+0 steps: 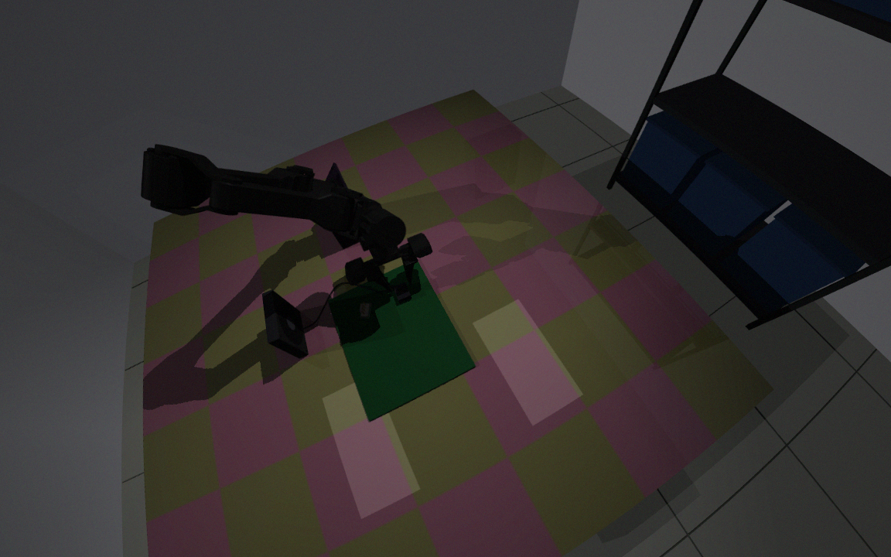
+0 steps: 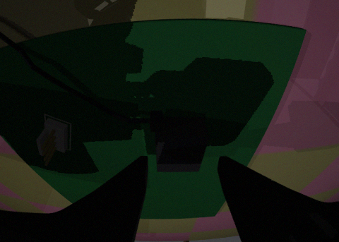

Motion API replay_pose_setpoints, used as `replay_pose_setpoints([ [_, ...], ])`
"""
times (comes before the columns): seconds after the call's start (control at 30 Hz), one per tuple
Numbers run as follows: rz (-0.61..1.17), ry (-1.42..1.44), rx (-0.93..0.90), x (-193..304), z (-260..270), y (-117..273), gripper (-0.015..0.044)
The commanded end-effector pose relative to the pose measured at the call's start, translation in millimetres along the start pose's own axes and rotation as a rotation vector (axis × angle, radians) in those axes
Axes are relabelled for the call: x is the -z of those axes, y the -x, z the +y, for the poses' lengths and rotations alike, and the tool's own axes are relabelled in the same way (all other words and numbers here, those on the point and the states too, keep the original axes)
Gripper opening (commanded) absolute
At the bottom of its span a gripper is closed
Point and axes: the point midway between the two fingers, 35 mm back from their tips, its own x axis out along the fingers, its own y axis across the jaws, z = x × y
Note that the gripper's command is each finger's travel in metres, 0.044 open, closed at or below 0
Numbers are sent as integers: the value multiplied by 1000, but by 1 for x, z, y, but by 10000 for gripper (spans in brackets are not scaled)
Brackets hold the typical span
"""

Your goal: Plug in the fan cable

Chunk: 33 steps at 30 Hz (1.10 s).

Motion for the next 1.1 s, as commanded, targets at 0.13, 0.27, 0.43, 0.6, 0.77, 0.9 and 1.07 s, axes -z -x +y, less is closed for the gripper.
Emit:
replay_pose_setpoints([
  [0.13,-4,9,0,-8,1,-12,210],
  [0.27,-4,9,-1,-11,2,-17,210],
  [0.43,-1,2,-7,-10,2,-17,184],
  [0.6,-1,2,-7,-10,2,-17,72],
  [0.77,-1,2,-7,-10,2,-17,39],
  [0.9,-2,2,-6,-9,2,-17,0],
  [1.07,-3,3,-1,-3,0,-7,0],
])
